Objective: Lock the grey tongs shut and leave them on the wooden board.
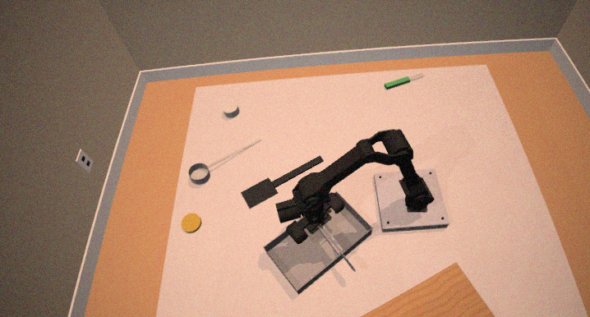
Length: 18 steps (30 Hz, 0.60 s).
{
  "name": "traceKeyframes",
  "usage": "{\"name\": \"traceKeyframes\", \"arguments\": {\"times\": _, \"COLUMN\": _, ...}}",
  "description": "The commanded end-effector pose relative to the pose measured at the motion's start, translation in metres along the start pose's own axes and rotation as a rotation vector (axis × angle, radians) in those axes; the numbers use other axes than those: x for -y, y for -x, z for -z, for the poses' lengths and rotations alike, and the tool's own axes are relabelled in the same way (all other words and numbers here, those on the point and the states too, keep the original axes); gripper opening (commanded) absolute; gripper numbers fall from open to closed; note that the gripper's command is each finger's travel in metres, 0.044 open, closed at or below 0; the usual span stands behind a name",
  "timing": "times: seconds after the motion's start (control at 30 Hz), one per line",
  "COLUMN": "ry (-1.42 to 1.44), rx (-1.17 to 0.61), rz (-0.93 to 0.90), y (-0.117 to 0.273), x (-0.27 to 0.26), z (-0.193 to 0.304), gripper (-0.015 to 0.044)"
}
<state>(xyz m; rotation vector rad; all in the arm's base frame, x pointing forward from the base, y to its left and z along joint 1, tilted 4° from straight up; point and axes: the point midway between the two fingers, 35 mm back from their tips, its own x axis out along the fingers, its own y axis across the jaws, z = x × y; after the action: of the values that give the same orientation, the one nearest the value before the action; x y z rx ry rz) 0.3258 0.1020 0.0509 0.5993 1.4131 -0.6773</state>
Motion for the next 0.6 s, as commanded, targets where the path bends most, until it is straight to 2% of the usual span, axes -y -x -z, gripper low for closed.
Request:
{"name": "traceKeyframes", "arguments": {"times": 0.0, "ry": -0.003, "rx": 0.007, "rz": -0.021, "y": 0.033, "x": -0.008, "z": -0.004, "gripper": -0.015}}
{"name": "traceKeyframes", "arguments": {"times": 0.23, "ry": 0.001, "rx": 0.002, "rz": -0.018, "y": 0.119, "x": 0.0, "z": -0.001, "gripper": -0.015}}
{"name": "traceKeyframes", "arguments": {"times": 0.57, "ry": 0.001, "rx": 0.002, "rz": -0.017, "y": 0.121, "x": 0.0, "z": -0.001, "gripper": -0.015}}
